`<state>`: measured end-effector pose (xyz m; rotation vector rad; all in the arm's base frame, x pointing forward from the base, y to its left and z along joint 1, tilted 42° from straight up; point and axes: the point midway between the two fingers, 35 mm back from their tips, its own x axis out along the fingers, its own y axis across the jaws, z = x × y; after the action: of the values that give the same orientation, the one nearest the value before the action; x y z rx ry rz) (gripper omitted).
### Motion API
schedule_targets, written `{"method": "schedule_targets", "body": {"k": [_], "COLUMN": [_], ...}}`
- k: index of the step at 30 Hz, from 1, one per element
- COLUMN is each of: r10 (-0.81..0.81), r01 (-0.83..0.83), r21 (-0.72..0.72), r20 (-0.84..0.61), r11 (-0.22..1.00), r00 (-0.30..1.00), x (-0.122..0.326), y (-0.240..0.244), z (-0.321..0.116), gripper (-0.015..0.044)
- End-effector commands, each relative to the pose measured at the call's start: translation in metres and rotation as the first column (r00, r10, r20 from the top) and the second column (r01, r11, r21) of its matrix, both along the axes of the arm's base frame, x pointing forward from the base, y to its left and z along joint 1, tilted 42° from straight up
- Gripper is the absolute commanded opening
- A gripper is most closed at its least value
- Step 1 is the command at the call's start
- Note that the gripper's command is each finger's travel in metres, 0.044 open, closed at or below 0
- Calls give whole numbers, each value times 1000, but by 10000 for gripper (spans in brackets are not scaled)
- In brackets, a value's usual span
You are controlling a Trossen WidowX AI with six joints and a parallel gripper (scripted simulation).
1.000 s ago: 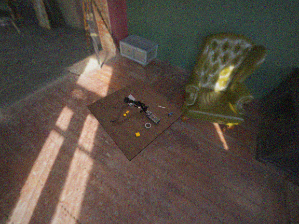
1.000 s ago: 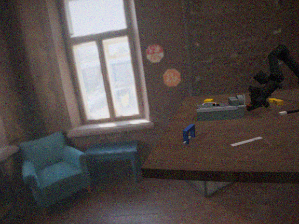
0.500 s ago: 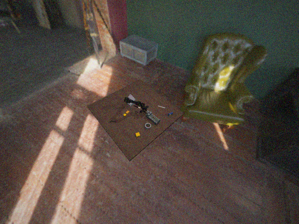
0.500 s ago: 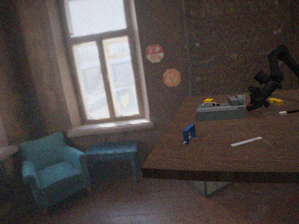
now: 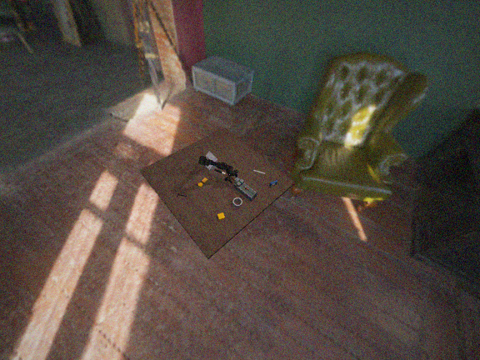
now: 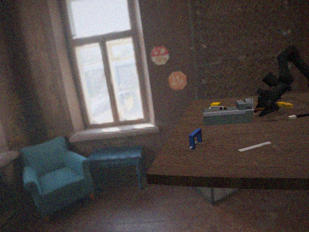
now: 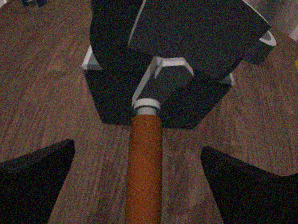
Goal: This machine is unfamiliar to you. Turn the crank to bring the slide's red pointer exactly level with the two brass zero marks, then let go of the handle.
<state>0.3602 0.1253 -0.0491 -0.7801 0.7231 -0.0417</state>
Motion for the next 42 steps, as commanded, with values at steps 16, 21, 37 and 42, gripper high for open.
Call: {"method": "schedule_targets", "body": {"k": [16, 21, 37, 42], "r10": [1, 12, -14, -31], "r01": [-1, -12, 15, 33], "r21": [17, 20, 26, 38], "r20": [8, 2, -34, -59], "r11": [1000, 1000, 1000, 999], "r00": [1000, 1000, 999, 998], "x": [-4, -10, 16, 35], "y": [64, 90, 118, 121], "z": [66, 95, 124, 125], "gripper": [440, 440, 440, 440]}}
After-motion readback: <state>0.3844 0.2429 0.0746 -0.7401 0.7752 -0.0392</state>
